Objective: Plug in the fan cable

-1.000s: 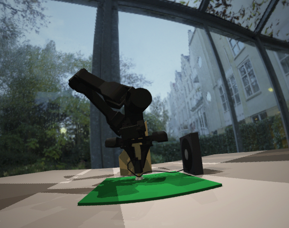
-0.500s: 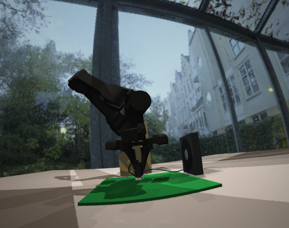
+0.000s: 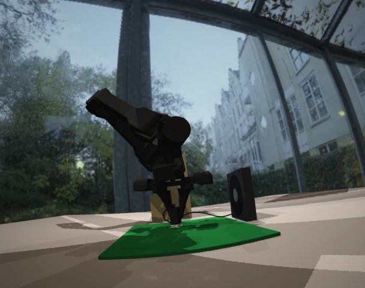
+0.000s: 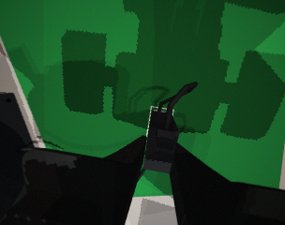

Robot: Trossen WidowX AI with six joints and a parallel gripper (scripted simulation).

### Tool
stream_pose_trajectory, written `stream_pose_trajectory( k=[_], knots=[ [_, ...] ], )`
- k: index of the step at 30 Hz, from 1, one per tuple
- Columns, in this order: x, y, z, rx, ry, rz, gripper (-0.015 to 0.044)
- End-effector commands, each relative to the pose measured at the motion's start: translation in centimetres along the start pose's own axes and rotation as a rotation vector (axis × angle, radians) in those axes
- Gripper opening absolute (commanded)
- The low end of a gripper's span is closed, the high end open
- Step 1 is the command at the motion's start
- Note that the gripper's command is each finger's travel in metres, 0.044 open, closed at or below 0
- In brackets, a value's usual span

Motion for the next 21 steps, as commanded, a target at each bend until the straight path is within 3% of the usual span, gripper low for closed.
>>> stream_pose_trajectory(
  k=[1, 4, 8, 12, 21],
  knots=[
    [0.0, 0.0, 0.0, 0.001, 0.000, 0.000, 0.0184],
    [0.0, 0.0, 0.0, 0.001, 0.000, 0.000, 0.0260],
    [-0.9, -0.1, 0.1, 0.000, -0.002, 0.001, 0.0260],
    [-5.3, -0.1, 0.1, -0.001, 0.000, 0.005, 0.0260],
    [-5.6, -1.9, -0.2, 0.000, -0.001, 0.005, 0.0260]
  ],
)
Point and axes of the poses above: the point midway between the two fingers, 35 mm back from their tips, its own x axis out along the fingers, its own z axis across the jaws, y = z × x, the point moved 8 cm from there along -x, back along the fingers, and after that the axes turned 12 degrees about -x, right-handed, at the moved point
